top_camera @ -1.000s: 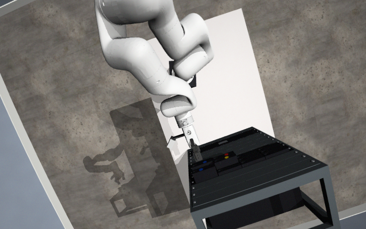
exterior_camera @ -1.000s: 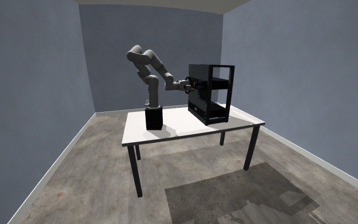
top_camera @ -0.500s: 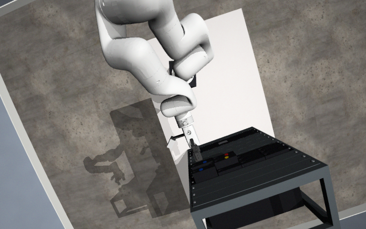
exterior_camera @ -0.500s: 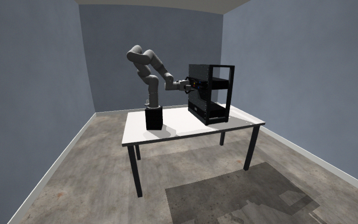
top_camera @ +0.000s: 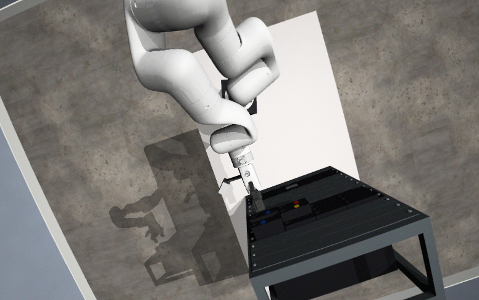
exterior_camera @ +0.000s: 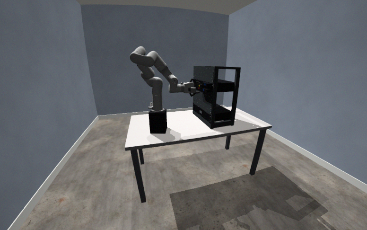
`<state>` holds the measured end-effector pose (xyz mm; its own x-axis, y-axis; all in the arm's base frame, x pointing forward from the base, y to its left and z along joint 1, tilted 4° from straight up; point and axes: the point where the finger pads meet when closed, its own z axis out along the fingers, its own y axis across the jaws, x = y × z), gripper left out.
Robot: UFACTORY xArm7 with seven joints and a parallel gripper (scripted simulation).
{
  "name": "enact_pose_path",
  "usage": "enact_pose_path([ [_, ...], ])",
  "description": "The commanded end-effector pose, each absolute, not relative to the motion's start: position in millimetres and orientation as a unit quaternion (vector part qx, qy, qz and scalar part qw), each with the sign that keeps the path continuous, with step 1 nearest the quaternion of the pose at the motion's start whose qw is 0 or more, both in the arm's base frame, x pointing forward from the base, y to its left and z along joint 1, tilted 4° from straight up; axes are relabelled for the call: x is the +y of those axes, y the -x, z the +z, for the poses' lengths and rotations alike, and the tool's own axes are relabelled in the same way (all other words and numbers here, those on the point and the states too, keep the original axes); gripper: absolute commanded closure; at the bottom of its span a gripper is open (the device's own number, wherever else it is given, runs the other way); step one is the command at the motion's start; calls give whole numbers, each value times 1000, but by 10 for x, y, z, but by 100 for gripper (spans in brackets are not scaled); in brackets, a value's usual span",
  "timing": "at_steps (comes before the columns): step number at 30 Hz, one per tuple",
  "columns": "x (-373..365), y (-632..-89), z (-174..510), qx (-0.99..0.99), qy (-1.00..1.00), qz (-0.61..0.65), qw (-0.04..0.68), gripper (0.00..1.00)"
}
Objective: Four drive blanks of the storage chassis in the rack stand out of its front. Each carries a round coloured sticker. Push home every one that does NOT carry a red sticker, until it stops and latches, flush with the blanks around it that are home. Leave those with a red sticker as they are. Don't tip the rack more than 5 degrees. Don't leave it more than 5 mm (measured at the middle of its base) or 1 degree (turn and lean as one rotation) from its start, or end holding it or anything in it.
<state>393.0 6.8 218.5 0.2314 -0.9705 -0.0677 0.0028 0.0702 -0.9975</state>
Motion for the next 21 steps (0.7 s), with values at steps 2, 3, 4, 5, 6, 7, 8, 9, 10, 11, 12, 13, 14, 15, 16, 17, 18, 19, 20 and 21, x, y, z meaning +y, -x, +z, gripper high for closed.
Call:
enact_pose_path([
  [2, 64, -3936, 2195, 452, 534, -424, 575, 0],
  [3, 64, -3936, 2195, 452, 534, -424, 575, 0],
  [4, 64, -3936, 2195, 452, 534, -424, 575, 0],
  [5, 64, -3936, 2195, 452, 534, -424, 575, 0],
  [6, 64, -3936, 2195, 452, 534, -424, 575, 0],
  [7, 64, -3936, 2195, 452, 534, -424, 575, 0],
  [8, 64, -3936, 2195, 452, 534, -424, 575, 0],
  [9, 64, -3936, 2195, 452, 534, -424, 575, 100],
  [10, 64, -3936, 2195, 452, 534, -424, 575, 100],
  [11, 64, -3936, 2195, 452, 534, -424, 575, 100],
  [12, 64, -3936, 2195, 452, 534, -424, 575, 100],
  [13, 64, -3936, 2195, 452, 534, -424, 575, 100],
  [14, 64, -3936, 2195, 452, 534, -424, 575, 100],
  [15, 64, -3936, 2195, 452, 534, -424, 575, 100],
  [16, 64, -3936, 2195, 452, 534, -424, 575, 100],
  [17, 64, -3936, 2195, 452, 534, -424, 575, 100],
  [18, 64, -3936, 2195, 452, 534, -424, 575, 100],
  [19, 64, -3936, 2195, 452, 534, -424, 575, 100],
  [20, 64, -3936, 2195, 452, 534, -424, 575, 100],
  [21, 64, -3936, 2195, 452, 534, -424, 575, 100],
])
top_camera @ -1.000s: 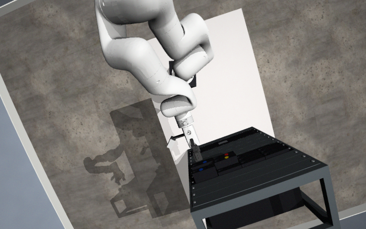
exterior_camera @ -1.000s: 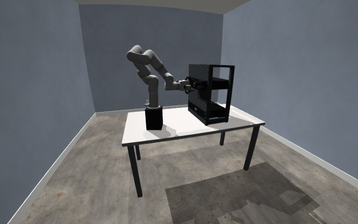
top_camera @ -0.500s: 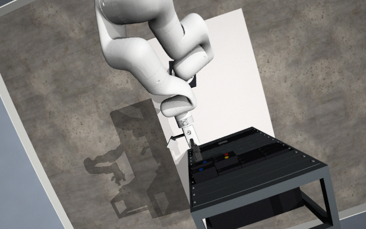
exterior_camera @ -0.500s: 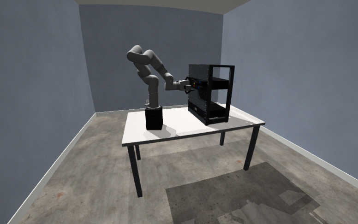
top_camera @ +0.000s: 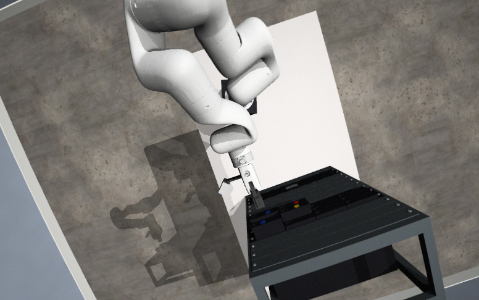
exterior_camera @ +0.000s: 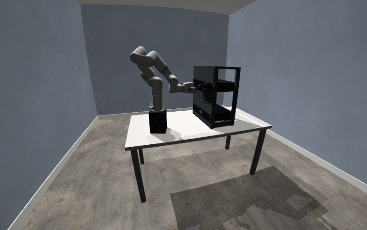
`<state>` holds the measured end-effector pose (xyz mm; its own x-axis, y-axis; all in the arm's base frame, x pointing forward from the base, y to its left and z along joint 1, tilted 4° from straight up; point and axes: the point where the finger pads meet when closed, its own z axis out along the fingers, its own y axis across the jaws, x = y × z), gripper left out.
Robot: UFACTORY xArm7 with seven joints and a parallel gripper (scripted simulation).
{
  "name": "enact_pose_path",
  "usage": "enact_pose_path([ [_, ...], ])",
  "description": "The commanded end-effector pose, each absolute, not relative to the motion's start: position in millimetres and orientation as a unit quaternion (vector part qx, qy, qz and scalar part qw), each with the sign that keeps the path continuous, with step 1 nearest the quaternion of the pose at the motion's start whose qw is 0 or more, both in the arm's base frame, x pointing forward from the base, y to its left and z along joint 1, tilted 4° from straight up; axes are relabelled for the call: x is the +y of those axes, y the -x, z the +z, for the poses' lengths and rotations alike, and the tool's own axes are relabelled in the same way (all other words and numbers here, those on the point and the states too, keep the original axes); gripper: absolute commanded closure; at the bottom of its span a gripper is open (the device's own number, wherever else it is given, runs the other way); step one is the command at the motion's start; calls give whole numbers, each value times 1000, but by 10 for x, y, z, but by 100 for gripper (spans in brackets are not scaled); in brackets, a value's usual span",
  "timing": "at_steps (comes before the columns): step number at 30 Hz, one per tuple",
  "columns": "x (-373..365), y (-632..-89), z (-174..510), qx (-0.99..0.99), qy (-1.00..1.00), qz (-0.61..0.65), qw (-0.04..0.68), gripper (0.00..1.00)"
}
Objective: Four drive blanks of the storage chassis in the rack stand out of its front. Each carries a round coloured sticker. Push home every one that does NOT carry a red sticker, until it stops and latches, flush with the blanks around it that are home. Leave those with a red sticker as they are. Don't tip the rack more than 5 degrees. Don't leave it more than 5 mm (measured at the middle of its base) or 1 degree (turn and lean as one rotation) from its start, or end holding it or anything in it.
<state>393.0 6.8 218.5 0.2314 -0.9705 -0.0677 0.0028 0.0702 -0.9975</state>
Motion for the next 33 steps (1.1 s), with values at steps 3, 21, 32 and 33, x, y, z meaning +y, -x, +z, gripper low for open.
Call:
enact_pose_path([
  [3, 64, -3936, 2195, 452, 534, -424, 575, 100],
  [21, 64, -3936, 2195, 452, 534, -424, 575, 100],
  [32, 153, -3899, 2202, 452, 534, -424, 575, 100],
  [33, 181, -3888, 2204, 452, 534, -424, 575, 100],
])
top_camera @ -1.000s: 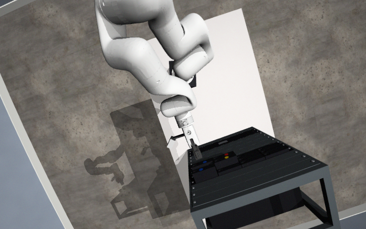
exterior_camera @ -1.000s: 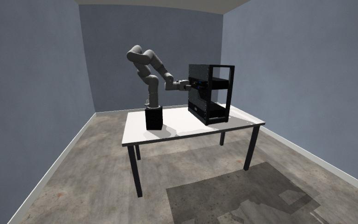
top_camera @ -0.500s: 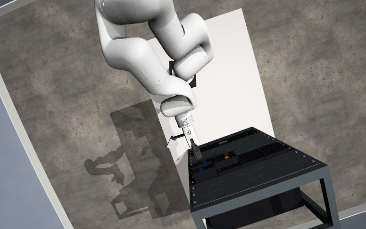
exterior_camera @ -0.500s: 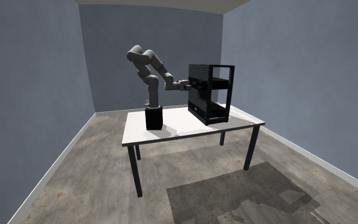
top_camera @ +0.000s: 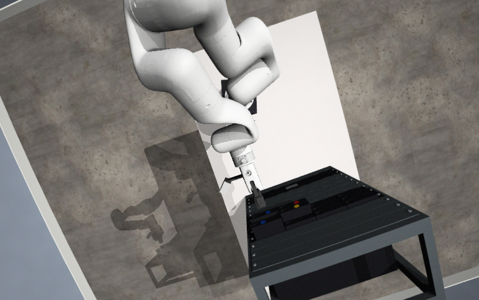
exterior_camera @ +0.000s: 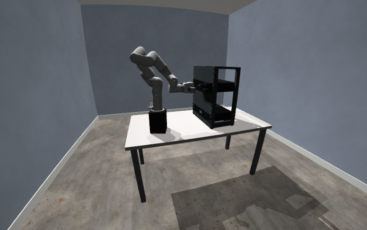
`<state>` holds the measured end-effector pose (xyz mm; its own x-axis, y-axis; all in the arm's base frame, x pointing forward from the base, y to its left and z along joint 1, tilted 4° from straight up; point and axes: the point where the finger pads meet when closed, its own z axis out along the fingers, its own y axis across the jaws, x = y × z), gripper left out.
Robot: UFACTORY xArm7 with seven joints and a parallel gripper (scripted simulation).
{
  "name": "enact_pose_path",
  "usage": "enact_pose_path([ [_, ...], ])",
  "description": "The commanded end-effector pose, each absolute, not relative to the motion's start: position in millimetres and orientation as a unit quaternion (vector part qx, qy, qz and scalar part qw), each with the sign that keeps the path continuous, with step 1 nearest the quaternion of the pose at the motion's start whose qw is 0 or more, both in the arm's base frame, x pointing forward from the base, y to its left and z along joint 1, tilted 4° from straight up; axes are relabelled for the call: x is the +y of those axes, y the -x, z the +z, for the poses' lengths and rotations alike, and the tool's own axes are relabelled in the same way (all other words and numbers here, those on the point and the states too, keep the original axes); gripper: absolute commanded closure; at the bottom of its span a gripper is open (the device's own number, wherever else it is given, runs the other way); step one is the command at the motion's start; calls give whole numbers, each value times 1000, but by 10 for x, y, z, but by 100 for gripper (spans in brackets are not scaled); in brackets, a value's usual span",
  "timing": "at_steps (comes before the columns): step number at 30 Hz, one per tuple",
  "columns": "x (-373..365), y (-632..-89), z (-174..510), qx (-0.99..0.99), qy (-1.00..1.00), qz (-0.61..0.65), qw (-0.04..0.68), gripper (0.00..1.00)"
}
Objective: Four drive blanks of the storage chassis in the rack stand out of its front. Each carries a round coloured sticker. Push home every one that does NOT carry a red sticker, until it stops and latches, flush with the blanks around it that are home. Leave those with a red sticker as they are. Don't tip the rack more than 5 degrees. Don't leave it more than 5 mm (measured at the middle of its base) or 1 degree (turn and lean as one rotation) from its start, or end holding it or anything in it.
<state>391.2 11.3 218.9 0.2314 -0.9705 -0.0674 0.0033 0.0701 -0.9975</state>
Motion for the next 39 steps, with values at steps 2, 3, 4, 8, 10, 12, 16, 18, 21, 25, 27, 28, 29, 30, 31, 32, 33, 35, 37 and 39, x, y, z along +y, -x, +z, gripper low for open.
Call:
enact_pose_path([
  [2, 246, -3861, 2209, 452, 534, -424, 575, 100],
  [3, 284, -3846, 2213, 452, 534, -424, 575, 100],
  [4, 325, -3829, 2216, 452, 534, -424, 575, 100],
  [8, 515, -3750, 2231, 452, 534, -424, 575, 100],
  [10, 568, -3728, 2236, 452, 534, -424, 575, 100],
  [12, 622, -3706, 2240, 452, 534, -424, 575, 100],
  [16, 833, -3619, 2257, 452, 534, -424, 575, 100],
  [18, 924, -3581, 2265, 452, 534, -424, 575, 100],
  [21, 1030, -3537, 2273, 452, 534, -424, 575, 100],
  [25, 1096, -3510, 2279, 452, 534, -424, 575, 100],
  [27, 1101, -3508, 2279, 452, 534, -424, 575, 100],
  [28, 1101, -3508, 2279, 452, 534, -424, 575, 100],
  [29, 1103, -3507, 2279, 452, 534, -424, 575, 100],
  [30, 1103, -3507, 2279, 452, 534, -424, 575, 100],
  [31, 1103, -3507, 2279, 452, 534, -424, 575, 100],
  [32, 1105, -3513, 2279, 452, 534, -424, 575, 100],
  [33, 1108, -3525, 2279, 452, 534, -424, 575, 100],
  [35, 1120, -3576, 2281, 452, 534, -424, 575, 100],
  [37, 1140, -3663, 2282, 452, 534, -424, 575, 100],
  [39, 1166, -3773, 2285, 452, 534, -424, 575, 100],
])
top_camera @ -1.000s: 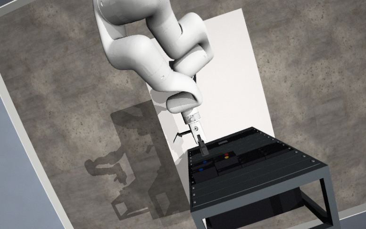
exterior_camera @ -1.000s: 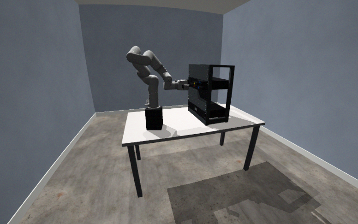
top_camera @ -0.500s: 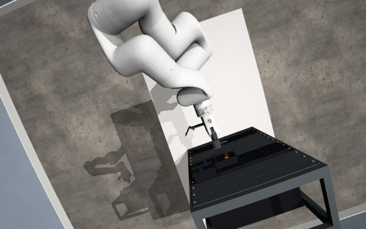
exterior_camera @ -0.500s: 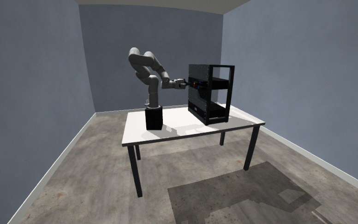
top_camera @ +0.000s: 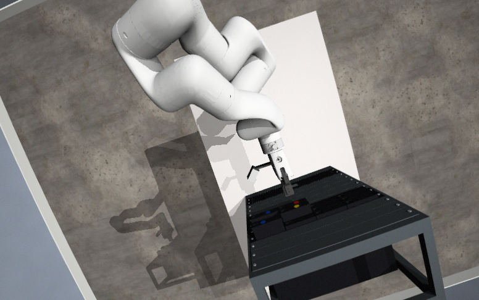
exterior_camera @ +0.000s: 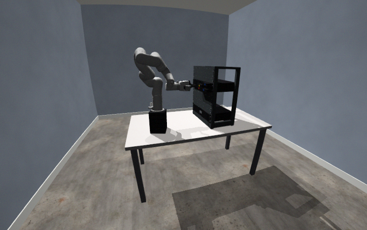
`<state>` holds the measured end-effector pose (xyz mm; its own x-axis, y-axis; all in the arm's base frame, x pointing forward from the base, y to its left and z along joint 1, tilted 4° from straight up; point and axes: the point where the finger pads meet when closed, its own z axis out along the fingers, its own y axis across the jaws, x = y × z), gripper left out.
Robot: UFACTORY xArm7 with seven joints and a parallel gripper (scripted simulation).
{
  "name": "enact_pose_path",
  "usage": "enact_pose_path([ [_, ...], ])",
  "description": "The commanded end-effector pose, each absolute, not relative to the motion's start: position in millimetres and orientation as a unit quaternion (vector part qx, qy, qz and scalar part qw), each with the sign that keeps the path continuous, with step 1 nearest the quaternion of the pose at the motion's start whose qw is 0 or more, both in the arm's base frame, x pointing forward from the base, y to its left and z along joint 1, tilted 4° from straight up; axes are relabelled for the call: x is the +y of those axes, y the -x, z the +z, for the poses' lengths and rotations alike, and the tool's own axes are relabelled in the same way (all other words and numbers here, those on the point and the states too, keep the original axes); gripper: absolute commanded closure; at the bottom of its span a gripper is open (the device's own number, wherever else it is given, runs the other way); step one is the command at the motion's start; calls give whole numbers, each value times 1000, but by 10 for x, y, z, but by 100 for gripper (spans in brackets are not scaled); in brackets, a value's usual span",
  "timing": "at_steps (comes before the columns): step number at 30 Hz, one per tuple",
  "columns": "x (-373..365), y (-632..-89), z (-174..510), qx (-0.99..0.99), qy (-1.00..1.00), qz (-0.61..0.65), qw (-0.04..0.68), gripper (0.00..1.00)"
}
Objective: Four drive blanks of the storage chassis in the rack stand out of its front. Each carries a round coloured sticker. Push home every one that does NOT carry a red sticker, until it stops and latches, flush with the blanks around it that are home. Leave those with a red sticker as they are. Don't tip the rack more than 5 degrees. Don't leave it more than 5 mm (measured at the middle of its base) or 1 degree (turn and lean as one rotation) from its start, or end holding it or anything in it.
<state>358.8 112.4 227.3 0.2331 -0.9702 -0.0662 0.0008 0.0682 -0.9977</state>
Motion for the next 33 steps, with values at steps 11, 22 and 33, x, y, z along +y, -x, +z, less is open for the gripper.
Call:
enact_pose_path([
  [11, 1226, -4027, 2290, 452, 534, -424, 575, 100],
  [22, 1228, -4031, 2291, 452, 534, -424, 575, 100],
  [33, 1253, -4124, 2296, 452, 534, -424, 575, 100],
])
